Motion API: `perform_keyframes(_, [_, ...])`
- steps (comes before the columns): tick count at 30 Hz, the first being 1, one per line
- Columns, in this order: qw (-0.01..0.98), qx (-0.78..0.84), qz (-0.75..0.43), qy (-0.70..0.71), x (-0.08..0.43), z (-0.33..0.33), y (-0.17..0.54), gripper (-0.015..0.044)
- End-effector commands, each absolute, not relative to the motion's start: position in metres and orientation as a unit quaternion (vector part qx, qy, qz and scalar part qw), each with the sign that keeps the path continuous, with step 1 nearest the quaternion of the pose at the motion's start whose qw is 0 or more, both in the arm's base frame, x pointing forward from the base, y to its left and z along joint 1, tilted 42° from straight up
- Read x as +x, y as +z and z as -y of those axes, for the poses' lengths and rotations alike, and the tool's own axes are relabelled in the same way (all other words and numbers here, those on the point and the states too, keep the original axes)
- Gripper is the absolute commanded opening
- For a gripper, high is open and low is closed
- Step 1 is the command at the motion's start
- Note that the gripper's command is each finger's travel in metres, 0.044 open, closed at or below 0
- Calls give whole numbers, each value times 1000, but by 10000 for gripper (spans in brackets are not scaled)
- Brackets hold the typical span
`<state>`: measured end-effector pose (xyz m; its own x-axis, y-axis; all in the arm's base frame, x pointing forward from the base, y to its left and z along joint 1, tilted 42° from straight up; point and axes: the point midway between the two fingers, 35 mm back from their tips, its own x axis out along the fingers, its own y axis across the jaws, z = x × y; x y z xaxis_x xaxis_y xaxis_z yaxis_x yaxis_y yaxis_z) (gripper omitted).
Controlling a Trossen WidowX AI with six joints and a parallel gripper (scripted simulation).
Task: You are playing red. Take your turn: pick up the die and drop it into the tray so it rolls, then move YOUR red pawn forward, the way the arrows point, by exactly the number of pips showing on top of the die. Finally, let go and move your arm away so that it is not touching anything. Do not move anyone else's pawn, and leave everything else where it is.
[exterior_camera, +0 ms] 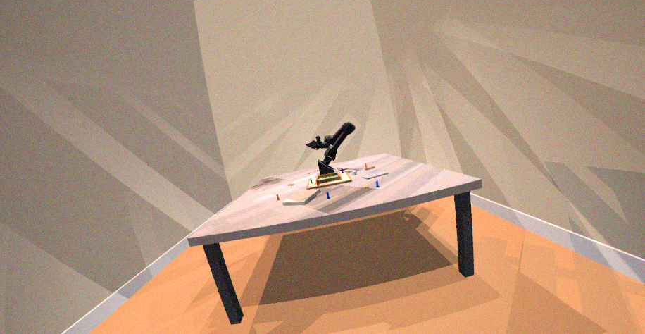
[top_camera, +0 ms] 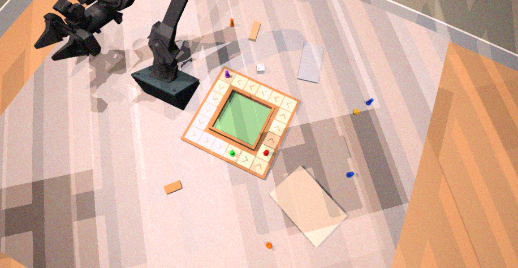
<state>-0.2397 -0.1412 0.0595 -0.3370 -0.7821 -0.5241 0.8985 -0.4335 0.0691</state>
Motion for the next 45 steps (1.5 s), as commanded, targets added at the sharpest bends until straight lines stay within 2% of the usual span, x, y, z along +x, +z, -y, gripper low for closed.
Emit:
perform_keyframes(1, [519, 251, -116, -809, -240, 142, 60, 374])
perform_keyframes(5, [553, 274, -118, -778, -226, 172, 62, 275])
perform_keyframes(16, [705, 303, -161, -621, -125, 258, 72, 275])
perform_keyframes(25, [810, 313, -226, -441, -6, 289, 83, 275])
perform_keyframes(35, [873, 303, -311, -222, 130, 257, 97, 275])
perform_keyframes(45, [876, 265, -404, 1, 234, 163, 115, 275])
